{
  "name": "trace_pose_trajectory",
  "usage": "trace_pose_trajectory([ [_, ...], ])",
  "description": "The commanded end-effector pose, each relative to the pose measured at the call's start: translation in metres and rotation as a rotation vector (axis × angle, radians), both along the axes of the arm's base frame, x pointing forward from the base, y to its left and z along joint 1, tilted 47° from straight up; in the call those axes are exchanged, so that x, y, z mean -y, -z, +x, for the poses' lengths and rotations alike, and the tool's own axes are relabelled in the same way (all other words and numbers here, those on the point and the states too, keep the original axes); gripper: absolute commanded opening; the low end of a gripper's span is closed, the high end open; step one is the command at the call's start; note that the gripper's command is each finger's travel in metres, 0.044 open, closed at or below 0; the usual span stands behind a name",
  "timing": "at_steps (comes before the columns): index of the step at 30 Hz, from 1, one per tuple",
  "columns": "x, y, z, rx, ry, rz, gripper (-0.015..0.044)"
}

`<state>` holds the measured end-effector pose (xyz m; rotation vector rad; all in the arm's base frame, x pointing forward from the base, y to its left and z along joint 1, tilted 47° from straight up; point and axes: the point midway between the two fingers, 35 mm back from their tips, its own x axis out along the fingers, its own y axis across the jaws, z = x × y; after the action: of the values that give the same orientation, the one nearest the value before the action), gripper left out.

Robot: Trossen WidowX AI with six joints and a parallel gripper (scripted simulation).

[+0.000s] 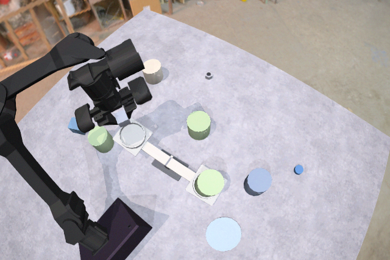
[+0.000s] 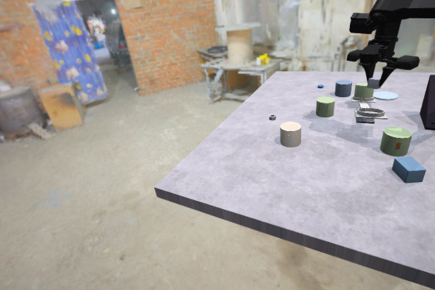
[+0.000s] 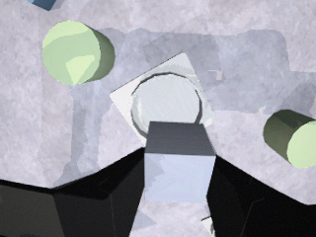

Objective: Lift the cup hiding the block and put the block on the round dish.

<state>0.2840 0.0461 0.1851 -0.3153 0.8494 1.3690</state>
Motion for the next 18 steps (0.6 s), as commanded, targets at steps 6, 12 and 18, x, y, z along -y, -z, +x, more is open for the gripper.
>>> trace_pose_trajectory([
  [6,0.03,0.044,0.014,-0.044,0.026,-0.01,0.0],
  [12,0.06,0.082,0.028,-0.038,0.021,-0.025,0.0],
  [18,0.089,0.122,0.034,-0.034,0.014,-0.036,0.0],
])
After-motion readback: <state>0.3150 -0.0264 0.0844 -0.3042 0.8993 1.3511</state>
